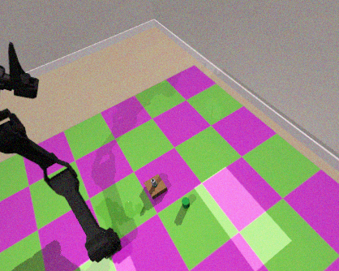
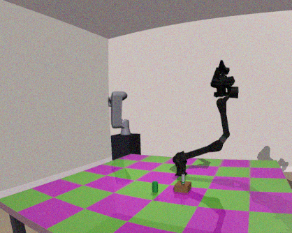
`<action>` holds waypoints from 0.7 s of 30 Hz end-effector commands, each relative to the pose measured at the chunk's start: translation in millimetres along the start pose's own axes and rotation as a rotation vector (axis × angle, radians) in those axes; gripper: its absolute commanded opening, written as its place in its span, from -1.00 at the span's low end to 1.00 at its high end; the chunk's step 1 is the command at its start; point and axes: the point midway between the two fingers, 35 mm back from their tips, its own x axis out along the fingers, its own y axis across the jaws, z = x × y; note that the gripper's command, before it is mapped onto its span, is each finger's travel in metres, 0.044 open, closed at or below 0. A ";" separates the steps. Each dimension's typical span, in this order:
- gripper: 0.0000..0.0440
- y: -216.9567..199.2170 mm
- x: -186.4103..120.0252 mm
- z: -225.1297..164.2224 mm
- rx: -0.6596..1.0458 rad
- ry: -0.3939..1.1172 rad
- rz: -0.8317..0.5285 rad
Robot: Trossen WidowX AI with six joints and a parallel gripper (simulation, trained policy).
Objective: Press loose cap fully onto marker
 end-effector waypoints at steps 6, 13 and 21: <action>0.15 4.0 -0.9 -15.5 0.027 0.039 0.046; 0.10 11.2 -3.5 -33.1 0.055 0.077 0.115; 0.22 21.9 -7.7 -50.8 0.085 0.110 0.201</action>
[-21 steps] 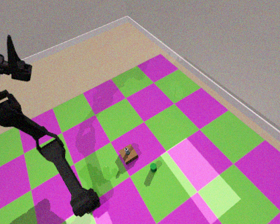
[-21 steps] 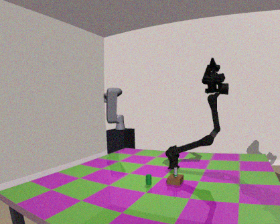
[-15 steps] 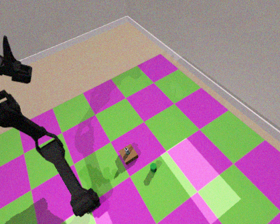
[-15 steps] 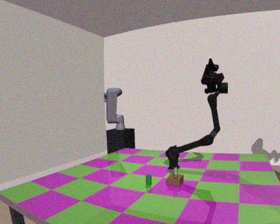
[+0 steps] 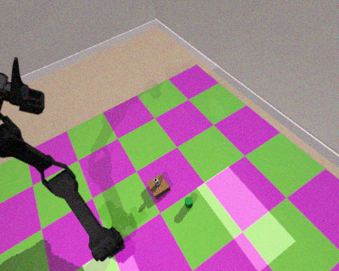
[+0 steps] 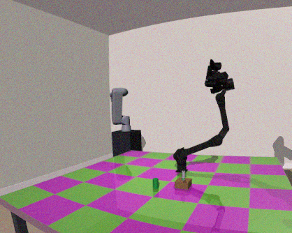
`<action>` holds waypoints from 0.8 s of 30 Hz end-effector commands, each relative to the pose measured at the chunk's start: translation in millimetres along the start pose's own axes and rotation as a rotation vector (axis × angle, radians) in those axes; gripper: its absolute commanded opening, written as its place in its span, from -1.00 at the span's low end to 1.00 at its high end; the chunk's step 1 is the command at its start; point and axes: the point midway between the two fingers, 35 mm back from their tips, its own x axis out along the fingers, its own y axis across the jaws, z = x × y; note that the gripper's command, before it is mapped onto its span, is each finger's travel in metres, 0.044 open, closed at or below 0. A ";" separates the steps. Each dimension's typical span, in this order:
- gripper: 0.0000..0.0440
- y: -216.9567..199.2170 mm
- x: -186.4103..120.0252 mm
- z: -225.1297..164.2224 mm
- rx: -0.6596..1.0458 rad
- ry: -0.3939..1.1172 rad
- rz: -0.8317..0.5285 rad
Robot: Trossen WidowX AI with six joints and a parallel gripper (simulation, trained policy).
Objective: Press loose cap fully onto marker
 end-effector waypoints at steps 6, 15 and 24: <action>0.29 11.6 -1.1 -19.9 0.029 0.028 0.098; 0.39 23.5 -2.7 -40.2 0.066 0.045 0.190; 0.45 35.7 -4.2 -60.7 0.109 0.051 0.276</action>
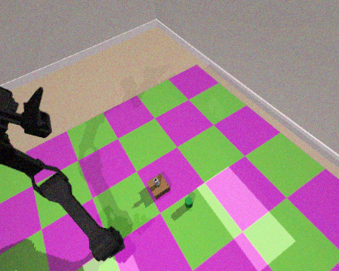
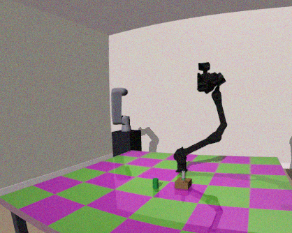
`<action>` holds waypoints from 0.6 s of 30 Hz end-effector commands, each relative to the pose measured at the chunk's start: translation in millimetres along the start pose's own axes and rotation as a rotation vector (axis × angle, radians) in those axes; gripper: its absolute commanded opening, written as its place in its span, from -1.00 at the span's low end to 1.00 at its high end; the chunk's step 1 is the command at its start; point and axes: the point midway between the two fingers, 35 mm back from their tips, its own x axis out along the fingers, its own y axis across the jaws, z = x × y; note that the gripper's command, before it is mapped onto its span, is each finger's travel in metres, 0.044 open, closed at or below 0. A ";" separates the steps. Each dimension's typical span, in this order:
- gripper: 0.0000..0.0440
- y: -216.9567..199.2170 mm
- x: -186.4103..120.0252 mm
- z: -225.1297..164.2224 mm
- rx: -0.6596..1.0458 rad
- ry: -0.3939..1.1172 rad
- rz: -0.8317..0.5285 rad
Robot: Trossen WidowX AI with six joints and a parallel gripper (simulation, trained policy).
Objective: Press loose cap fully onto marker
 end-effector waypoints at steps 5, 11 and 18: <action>0.46 9.4 2.3 -18.8 0.035 -0.002 0.077; 0.47 16.6 4.3 -33.2 0.065 -0.006 0.131; 0.46 25.8 7.0 -49.6 0.101 -0.015 0.192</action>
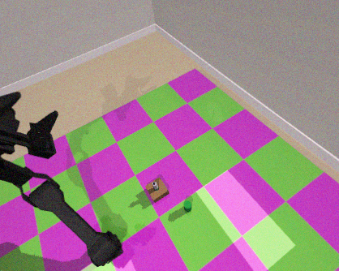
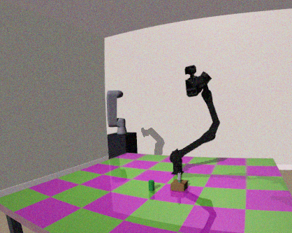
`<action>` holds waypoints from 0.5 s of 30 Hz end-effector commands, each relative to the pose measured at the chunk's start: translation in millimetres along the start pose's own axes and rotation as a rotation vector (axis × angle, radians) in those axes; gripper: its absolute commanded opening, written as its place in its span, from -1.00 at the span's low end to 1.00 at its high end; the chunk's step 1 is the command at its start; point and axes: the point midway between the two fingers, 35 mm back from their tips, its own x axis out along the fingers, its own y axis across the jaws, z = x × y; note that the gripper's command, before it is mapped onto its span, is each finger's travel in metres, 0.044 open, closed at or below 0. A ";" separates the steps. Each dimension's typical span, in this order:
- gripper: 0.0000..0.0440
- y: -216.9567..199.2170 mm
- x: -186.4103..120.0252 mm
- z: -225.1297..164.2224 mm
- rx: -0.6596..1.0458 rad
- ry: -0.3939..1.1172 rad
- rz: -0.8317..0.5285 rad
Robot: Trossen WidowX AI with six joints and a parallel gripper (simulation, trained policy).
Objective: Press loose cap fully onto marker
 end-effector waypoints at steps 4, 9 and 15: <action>0.46 8.0 4.2 -16.9 0.034 -0.012 0.063; 0.45 13.8 7.4 -28.6 0.060 -0.021 0.105; 0.45 21.4 11.6 -42.3 0.091 -0.034 0.155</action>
